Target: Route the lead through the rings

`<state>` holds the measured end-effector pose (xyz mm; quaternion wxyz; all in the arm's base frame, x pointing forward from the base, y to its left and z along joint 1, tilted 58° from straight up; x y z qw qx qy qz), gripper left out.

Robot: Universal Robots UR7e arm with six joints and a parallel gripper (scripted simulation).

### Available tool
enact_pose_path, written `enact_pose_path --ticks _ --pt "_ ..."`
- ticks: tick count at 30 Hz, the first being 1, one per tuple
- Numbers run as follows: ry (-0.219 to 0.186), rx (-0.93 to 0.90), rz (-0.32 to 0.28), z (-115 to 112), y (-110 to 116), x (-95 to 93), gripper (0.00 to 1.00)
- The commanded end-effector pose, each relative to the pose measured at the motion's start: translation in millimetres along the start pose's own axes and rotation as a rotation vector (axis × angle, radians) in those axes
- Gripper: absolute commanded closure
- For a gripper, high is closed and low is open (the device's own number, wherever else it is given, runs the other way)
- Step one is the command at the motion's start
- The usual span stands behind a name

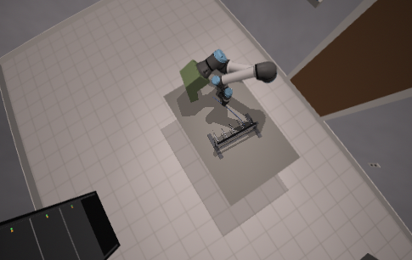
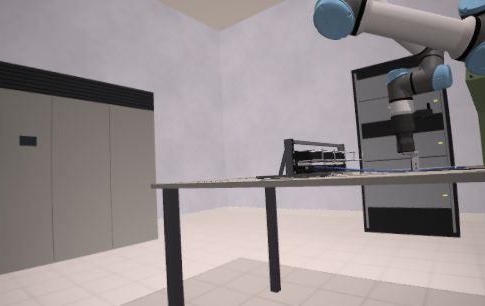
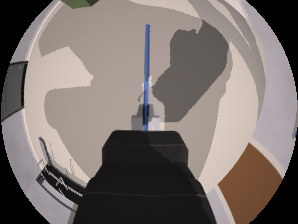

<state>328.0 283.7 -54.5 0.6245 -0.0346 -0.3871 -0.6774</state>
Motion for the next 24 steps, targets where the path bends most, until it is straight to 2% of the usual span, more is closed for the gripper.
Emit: enact_pose_path --ticks 1,24 --pt "0.000 0.000 -0.001 -0.1 0.2 0.2 1.00" --pt "0.000 0.000 -0.001 -0.1 0.3 8.7 1.00"
Point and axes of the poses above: the point where the finger pads meet when closed, its own x axis back along the fingers, its own z axis across the jaws, y = z × x, the point moved 1 cm from there along x, back along the fingers, and after that the axes turned 5 degrees about x, right-handed, at the moved point
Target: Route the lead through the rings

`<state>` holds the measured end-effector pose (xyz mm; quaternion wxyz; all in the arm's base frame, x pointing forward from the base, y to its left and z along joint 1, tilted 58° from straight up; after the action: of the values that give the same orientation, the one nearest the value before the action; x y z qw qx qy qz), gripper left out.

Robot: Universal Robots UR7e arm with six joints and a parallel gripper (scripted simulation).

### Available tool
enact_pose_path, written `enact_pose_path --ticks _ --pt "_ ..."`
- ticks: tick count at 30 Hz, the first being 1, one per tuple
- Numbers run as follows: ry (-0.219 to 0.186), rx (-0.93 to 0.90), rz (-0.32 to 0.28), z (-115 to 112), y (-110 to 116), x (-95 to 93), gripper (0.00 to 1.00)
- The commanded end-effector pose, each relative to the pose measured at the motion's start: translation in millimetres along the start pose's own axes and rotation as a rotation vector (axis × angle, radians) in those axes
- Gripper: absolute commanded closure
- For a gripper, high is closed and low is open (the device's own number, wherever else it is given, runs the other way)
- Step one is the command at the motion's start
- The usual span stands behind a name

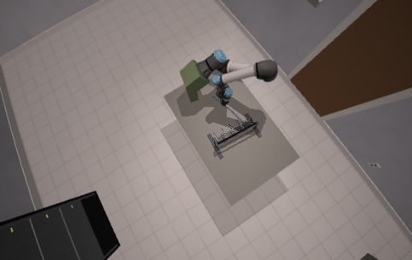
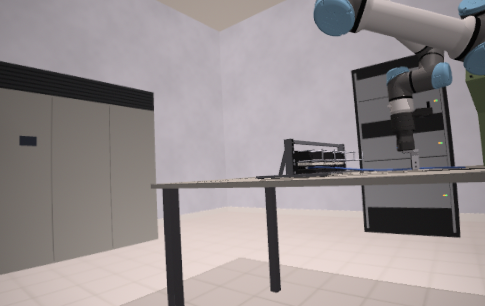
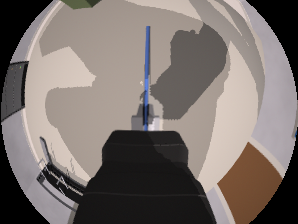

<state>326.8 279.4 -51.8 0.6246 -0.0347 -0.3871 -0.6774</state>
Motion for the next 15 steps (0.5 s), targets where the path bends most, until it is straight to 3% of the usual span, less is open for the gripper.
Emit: enact_pose_path --ticks 1,15 --pt "0.000 0.000 -0.001 0 0 4.5 1.00" --pt "0.000 0.000 -0.001 0 0 19.0 1.00"
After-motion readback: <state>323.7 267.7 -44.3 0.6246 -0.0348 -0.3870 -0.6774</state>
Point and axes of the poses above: the point where the finger pads meet when closed, its own x axis back along the fingers, its own z axis across the jaws, y = z × x, the point moved 1 cm from there along x, back along the fingers, and after that the axes turned 5 degrees about x, right-handed, at the moved point
